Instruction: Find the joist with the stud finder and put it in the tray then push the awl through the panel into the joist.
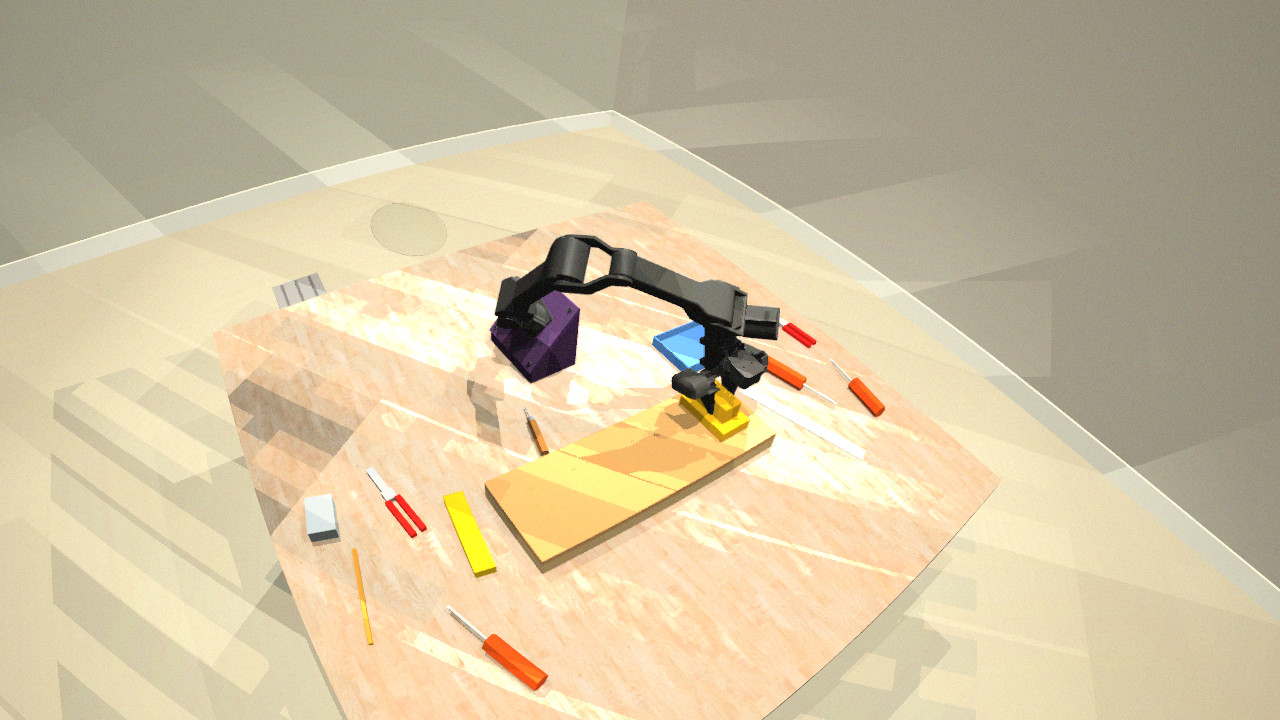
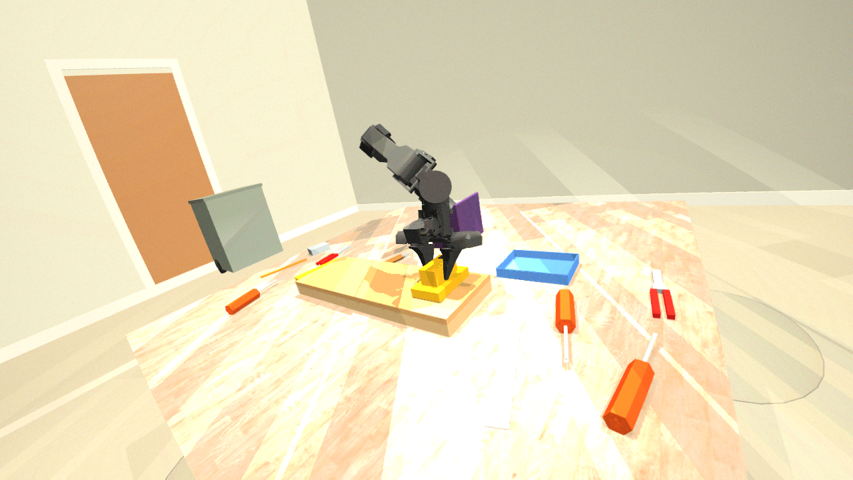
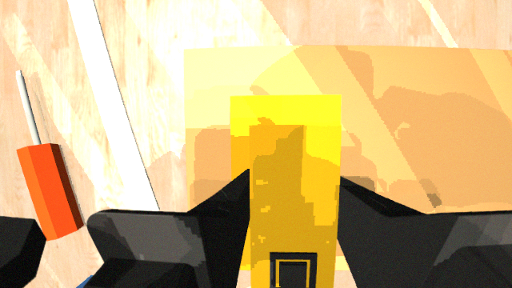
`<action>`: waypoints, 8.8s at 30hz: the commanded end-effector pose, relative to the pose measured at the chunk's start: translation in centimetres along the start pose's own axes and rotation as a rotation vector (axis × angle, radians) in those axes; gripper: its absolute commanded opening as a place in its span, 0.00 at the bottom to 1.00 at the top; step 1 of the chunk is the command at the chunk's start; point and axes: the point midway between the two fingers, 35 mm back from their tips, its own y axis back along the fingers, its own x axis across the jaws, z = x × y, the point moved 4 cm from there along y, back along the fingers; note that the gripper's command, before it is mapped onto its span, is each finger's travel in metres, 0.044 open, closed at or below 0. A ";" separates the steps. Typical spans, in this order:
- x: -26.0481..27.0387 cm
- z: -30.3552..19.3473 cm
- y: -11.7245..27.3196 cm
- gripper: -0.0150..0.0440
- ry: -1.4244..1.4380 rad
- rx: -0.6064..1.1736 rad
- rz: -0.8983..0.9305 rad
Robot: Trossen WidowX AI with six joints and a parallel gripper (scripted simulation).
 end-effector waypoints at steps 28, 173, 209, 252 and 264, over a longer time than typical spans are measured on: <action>-11.8 0.1 0.0 0.25 0.001 -0.001 -0.012; -20.4 6.3 10.5 0.25 0.452 -0.056 0.207; 9.9 -10.3 12.5 0.25 1.335 -0.034 0.433; 13.7 -17.9 5.4 0.25 1.509 -0.003 0.437; 13.6 -18.5 3.6 0.25 1.509 -0.002 0.436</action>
